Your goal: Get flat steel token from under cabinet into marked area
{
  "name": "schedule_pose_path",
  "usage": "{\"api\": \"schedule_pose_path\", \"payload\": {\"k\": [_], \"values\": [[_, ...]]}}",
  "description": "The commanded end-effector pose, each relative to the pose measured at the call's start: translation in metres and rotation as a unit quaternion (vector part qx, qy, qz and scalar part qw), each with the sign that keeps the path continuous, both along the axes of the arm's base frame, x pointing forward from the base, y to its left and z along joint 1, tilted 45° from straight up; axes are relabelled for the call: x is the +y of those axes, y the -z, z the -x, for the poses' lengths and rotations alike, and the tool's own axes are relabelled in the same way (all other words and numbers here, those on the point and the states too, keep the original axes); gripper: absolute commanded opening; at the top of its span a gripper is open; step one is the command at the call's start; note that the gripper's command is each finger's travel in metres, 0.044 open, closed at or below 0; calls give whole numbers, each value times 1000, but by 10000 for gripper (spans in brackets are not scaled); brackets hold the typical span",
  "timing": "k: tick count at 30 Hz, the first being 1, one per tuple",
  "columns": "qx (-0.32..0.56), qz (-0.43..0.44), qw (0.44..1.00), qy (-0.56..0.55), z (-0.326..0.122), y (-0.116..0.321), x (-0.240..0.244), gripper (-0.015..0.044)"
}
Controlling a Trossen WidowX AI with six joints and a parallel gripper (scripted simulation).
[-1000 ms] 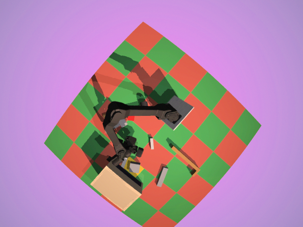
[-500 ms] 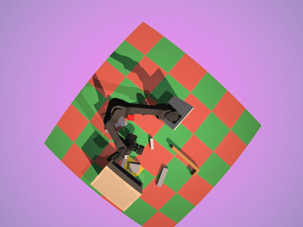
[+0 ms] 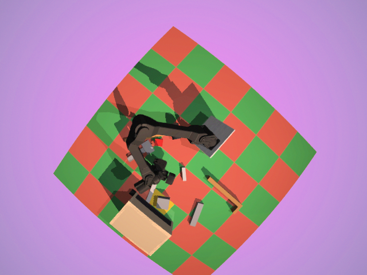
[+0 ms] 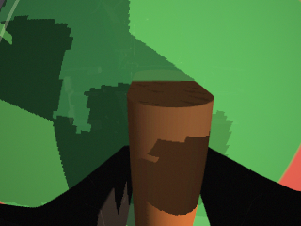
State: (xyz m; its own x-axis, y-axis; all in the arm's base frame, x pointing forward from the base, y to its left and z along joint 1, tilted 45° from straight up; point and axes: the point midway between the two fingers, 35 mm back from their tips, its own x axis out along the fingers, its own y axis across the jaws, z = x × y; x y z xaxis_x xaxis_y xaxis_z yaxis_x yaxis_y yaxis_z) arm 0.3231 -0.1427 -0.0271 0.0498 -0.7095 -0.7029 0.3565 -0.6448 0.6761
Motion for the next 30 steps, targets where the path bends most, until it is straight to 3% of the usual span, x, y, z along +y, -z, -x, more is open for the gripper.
{"api": "schedule_pose_path", "payload": {"k": [1,30], "values": [[4,-2,1000,0,8,0,-2,0],[5,-2,1000,0,40,-12,-16,0]]}}
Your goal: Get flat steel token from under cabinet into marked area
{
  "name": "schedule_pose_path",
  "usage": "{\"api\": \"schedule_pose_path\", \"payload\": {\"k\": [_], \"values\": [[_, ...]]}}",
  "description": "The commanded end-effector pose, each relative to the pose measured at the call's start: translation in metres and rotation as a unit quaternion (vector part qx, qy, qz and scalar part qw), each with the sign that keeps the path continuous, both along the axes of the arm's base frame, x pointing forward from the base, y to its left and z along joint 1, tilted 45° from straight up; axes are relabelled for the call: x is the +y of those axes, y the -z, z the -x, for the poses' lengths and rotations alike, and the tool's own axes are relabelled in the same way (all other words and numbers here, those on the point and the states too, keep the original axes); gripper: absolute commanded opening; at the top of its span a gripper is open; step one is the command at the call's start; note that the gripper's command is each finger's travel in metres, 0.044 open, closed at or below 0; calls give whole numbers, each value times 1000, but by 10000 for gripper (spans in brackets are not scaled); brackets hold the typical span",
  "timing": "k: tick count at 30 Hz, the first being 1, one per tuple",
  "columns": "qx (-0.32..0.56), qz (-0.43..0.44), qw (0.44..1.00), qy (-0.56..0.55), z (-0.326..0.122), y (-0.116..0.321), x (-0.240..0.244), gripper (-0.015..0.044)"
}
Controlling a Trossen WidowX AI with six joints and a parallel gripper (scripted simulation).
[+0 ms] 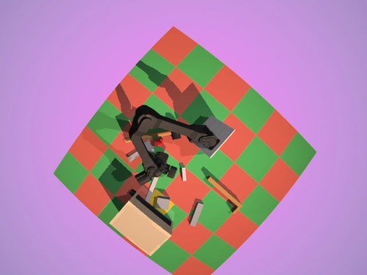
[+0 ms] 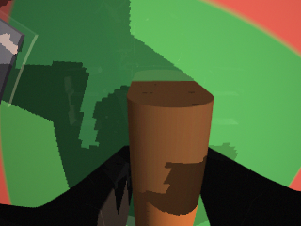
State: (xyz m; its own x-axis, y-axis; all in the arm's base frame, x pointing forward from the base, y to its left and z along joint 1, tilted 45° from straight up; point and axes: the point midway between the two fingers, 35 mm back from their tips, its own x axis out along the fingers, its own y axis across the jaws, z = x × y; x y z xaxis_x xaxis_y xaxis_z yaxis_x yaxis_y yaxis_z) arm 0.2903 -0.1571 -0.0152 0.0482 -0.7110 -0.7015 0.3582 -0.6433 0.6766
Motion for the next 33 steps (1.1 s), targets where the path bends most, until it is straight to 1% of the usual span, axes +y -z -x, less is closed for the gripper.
{"api": "schedule_pose_path", "payload": {"k": [1,30,33], "values": [[4,-3,1000,0,9,0,-2,0],[5,-2,1000,0,41,-13,-18,0],[3,0,1000,0,38,-14,-18,0]]}}
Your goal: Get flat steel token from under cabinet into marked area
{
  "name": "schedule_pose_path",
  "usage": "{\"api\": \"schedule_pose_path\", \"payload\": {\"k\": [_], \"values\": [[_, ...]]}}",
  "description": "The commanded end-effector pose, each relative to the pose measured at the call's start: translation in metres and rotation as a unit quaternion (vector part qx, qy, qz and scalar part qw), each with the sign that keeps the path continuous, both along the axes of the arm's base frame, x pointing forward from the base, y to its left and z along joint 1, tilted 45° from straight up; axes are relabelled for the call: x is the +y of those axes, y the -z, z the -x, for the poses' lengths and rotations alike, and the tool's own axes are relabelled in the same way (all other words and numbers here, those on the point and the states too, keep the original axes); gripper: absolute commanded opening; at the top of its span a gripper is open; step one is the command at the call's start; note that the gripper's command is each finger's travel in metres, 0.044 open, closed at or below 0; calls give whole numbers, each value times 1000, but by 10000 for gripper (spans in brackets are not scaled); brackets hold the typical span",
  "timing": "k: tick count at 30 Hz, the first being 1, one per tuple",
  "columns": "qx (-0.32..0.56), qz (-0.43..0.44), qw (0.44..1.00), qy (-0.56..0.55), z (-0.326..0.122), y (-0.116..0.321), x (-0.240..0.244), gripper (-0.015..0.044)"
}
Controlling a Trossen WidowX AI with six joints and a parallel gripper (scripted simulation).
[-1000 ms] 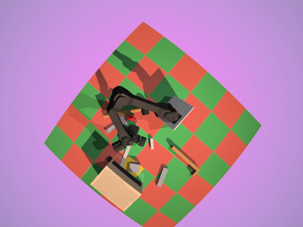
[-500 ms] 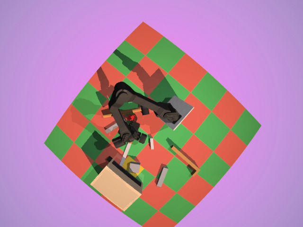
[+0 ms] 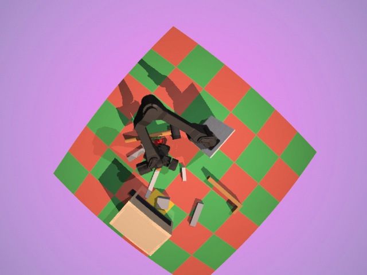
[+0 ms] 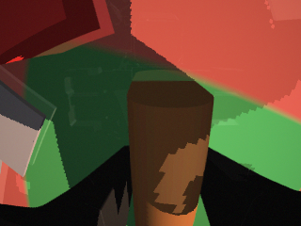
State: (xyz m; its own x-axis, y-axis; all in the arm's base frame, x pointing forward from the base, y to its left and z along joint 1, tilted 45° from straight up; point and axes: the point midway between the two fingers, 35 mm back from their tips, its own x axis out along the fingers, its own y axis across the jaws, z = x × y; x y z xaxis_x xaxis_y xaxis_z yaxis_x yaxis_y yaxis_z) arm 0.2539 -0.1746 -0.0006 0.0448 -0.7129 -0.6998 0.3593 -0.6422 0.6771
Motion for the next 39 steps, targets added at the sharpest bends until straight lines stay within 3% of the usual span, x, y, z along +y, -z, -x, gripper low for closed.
{"api": "schedule_pose_path", "payload": {"k": [1,36,39], "values": [[0,0,1000,0,0,0,0,0],[-27,-6,999,30,14,26,30,0],[-25,-6,999,32,14,24,27,79]]}}
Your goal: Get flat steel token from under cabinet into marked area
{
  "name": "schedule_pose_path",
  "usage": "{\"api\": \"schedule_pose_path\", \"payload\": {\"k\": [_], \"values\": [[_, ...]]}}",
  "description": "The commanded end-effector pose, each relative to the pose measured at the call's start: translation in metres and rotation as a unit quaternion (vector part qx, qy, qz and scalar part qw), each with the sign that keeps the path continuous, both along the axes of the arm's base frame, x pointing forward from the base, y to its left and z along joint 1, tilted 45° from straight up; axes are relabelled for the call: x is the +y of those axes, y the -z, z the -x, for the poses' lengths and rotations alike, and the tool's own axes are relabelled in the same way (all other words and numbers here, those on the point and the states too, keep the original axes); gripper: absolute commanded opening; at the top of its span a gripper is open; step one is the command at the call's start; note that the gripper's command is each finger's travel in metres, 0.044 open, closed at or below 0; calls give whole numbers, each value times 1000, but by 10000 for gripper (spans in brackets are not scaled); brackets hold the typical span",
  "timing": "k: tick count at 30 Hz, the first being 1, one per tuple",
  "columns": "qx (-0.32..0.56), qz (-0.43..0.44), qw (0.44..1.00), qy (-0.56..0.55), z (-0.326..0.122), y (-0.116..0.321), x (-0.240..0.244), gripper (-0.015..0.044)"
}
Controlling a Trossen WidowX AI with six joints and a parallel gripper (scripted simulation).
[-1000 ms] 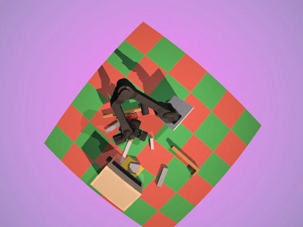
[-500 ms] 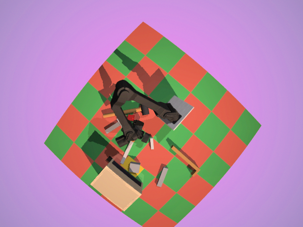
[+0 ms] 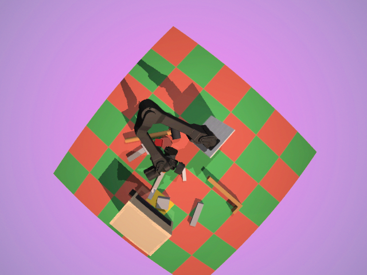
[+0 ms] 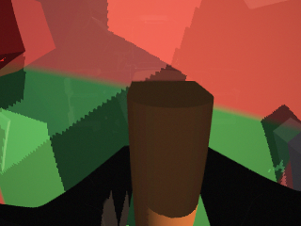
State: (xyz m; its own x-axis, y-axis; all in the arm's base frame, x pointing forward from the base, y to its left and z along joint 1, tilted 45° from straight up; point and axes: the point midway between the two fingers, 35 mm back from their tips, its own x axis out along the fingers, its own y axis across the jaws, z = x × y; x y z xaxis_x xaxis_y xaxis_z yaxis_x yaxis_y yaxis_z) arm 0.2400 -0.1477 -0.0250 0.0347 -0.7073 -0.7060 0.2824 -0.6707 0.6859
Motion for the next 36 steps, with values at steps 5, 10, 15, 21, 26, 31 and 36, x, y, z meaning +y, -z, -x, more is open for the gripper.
{"api": "schedule_pose_path", "payload": {"k": [5,10,15,21,26,31,36], "values": [[0,0,1000,0,0,0,0,200],[0,0,1000,0,0,0,0,200],[-3,0,1000,-1,0,0,0,270],[-5,0,1000,1,-1,0,-1,270],[-4,0,1000,-1,1,1,-2,270],[-7,2,1000,1,-1,0,-3,217],[-7,2,1000,1,-1,0,-3,144]]}}
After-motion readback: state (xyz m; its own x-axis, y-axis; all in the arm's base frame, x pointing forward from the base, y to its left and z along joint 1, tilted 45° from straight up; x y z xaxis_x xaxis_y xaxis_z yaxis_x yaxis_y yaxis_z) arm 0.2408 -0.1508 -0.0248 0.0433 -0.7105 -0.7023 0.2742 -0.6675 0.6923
